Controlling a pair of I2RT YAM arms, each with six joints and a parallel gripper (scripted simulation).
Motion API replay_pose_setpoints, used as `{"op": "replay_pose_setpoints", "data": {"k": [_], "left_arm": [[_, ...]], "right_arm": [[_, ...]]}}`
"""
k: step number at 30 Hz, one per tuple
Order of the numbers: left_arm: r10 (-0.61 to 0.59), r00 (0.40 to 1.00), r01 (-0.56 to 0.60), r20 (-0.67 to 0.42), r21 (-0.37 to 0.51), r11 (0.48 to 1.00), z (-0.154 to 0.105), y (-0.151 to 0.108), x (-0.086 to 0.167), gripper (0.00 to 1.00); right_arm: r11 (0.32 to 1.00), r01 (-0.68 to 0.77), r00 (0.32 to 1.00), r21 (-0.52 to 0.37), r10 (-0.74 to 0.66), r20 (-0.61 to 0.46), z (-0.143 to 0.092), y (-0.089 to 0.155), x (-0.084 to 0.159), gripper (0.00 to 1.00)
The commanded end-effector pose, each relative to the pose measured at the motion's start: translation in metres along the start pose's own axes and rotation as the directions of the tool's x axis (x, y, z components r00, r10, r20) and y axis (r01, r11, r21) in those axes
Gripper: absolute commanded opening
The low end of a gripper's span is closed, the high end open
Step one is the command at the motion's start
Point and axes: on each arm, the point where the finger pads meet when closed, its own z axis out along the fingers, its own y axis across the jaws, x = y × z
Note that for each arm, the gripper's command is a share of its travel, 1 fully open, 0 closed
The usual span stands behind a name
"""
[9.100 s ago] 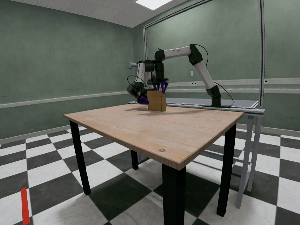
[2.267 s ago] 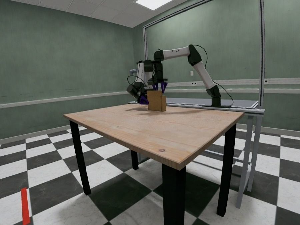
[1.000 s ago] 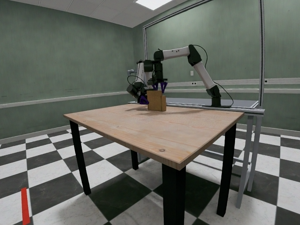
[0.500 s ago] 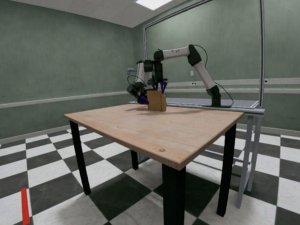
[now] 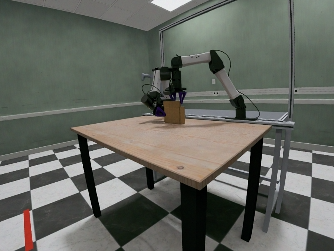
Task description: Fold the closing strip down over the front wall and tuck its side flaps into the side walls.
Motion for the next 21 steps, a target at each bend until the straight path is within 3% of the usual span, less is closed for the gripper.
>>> {"op": "replay_pose_setpoints", "data": {"k": [1, 21], "left_arm": [[-0.001, 1.000, 0.001, 0.012, 0.015, 1.000, -0.0054, -0.0013, -0.0030, 0.54], [0.018, 1.000, -0.018, 0.001, -0.003, 1.000, 0.0019, -0.0042, -0.0047, 0.54]], "right_arm": [[1.000, 0.017, 1.000, 0.006, -0.017, 0.007, 0.0004, -0.0030, -0.0044, 0.45], [1.000, 0.017, 1.000, 0.006, -0.017, 0.007, 0.0004, -0.0030, -0.0044, 0.45]]}}
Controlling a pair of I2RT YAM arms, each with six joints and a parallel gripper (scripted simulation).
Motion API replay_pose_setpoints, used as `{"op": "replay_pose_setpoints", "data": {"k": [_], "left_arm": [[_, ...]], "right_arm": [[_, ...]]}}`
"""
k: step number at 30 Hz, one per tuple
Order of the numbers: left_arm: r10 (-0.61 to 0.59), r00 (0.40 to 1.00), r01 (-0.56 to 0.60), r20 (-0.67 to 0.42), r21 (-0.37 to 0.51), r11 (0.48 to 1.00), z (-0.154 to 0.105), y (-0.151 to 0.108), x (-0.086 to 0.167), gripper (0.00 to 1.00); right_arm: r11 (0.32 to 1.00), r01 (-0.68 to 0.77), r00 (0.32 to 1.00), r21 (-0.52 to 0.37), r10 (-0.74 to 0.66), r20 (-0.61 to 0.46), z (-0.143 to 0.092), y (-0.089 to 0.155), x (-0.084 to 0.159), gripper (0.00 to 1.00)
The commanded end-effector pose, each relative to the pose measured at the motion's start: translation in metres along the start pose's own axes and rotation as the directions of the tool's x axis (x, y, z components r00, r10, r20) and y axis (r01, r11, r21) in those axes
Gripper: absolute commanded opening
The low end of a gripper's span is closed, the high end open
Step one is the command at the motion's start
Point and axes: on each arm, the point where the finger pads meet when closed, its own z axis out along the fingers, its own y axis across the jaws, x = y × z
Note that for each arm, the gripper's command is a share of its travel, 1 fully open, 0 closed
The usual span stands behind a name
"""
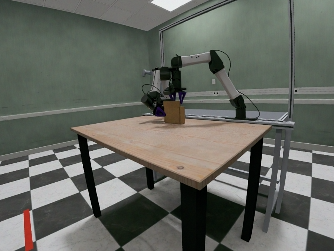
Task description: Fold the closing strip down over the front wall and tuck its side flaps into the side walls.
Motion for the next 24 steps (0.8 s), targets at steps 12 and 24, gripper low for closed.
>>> {"op": "replay_pose_setpoints", "data": {"k": [12, 24], "left_arm": [[0.017, 1.000, -0.017, -0.001, -0.006, 1.000, 0.0021, -0.0038, -0.0036, 0.54], [0.015, 1.000, -0.015, 0.000, -0.004, 1.000, 0.0021, -0.0043, -0.0040, 0.54]], "right_arm": [[1.000, 0.017, 1.000, 0.006, -0.017, 0.007, 0.0004, -0.0030, -0.0044, 0.45], [1.000, 0.017, 1.000, 0.006, -0.017, 0.007, 0.0004, -0.0030, -0.0044, 0.45]]}}
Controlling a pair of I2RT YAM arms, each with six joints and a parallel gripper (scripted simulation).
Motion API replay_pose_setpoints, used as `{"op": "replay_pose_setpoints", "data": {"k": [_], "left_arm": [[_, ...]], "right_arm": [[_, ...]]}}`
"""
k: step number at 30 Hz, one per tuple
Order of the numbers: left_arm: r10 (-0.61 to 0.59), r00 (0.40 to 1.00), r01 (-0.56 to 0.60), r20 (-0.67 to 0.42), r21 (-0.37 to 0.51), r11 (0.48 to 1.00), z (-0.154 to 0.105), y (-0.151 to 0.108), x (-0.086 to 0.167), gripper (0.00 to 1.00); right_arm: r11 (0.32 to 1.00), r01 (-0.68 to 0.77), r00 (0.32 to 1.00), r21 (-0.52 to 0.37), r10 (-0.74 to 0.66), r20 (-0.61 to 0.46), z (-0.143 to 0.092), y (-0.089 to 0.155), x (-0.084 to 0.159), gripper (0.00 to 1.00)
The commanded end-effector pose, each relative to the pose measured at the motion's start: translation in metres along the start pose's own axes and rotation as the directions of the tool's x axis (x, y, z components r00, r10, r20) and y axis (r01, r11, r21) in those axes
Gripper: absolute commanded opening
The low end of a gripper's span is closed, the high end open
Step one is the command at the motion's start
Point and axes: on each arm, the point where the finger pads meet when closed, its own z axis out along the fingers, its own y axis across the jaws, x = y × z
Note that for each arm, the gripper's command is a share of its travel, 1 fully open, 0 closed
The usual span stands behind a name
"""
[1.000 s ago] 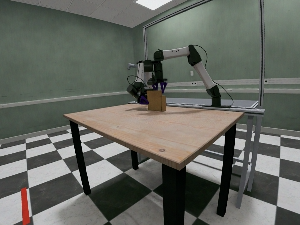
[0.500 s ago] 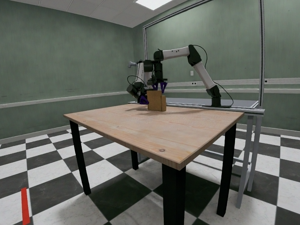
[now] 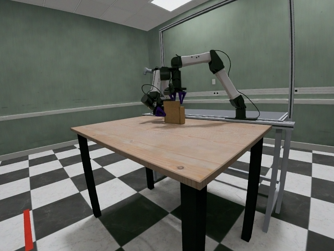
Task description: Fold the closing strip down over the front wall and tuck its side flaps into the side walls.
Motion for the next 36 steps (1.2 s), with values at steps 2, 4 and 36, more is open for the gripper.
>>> {"op": "replay_pose_setpoints", "data": {"k": [2, 4, 36], "left_arm": [[0.010, 1.000, -0.010, 0.001, -0.003, 1.000, 0.0020, -0.0045, -0.0041, 0.54], [0.010, 1.000, -0.010, 0.001, -0.003, 1.000, 0.0020, -0.0045, -0.0041, 0.54], [0.023, 1.000, -0.023, 0.002, -0.001, 1.000, 0.0018, -0.0054, -0.0049, 0.54]], "right_arm": [[1.000, 0.017, 1.000, 0.006, -0.017, 0.007, 0.0004, -0.0030, -0.0044, 0.45], [1.000, 0.017, 1.000, 0.006, -0.017, 0.007, 0.0004, -0.0030, -0.0044, 0.45], [1.000, 0.017, 1.000, 0.006, -0.017, 0.007, 0.0004, -0.0030, -0.0044, 0.45]]}}
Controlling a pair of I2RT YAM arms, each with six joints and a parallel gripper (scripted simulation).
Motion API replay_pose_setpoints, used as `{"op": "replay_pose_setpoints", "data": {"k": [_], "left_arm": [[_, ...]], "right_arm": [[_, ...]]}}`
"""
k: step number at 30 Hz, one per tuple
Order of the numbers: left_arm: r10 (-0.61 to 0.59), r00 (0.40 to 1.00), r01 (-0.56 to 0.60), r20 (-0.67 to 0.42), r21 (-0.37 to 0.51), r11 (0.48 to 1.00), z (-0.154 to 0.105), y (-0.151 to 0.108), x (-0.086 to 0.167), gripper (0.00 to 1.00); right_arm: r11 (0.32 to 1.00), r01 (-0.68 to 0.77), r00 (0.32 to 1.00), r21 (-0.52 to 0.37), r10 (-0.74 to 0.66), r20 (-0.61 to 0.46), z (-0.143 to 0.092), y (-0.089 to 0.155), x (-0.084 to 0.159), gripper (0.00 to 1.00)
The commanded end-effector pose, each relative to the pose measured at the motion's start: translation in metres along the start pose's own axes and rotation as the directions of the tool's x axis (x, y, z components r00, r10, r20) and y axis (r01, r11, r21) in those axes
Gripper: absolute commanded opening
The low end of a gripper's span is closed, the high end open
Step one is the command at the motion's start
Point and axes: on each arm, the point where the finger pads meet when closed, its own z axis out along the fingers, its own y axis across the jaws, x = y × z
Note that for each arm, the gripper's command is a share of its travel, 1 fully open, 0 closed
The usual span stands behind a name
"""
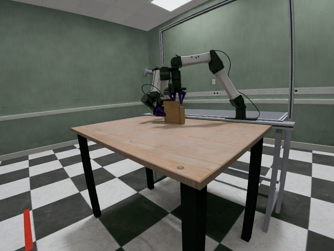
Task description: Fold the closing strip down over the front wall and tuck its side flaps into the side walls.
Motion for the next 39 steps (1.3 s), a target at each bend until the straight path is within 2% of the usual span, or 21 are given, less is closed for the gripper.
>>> {"op": "replay_pose_setpoints", "data": {"k": [1, 3, 18, 20, 39], "left_arm": [[0.011, 1.000, -0.011, 0.002, 0.000, 1.000, 0.0015, -0.0045, -0.0047, 0.54], [0.002, 1.000, -0.002, 0.012, 0.015, 1.000, -0.0053, -0.0014, -0.0029, 0.54], [0.002, 1.000, -0.002, 0.012, 0.015, 1.000, -0.0053, -0.0014, -0.0030, 0.54], [0.019, 1.000, -0.019, 0.000, -0.003, 1.000, 0.0024, -0.0042, -0.0044, 0.54], [0.020, 1.000, -0.020, 0.002, -0.001, 1.000, 0.0018, -0.0047, -0.0054, 0.54]], "right_arm": [[1.000, 0.018, 1.000, 0.006, -0.018, 0.007, 0.0004, -0.0030, -0.0044, 0.45], [1.000, 0.018, 1.000, 0.006, -0.018, 0.007, 0.0004, -0.0030, -0.0044, 0.45], [1.000, 0.018, 1.000, 0.006, -0.018, 0.007, 0.0004, -0.0030, -0.0044, 0.45], [1.000, 0.018, 1.000, 0.006, -0.018, 0.007, 0.0004, -0.0030, -0.0044, 0.45], [1.000, 0.018, 1.000, 0.006, -0.018, 0.007, 0.0004, -0.0030, -0.0044, 0.45]]}}
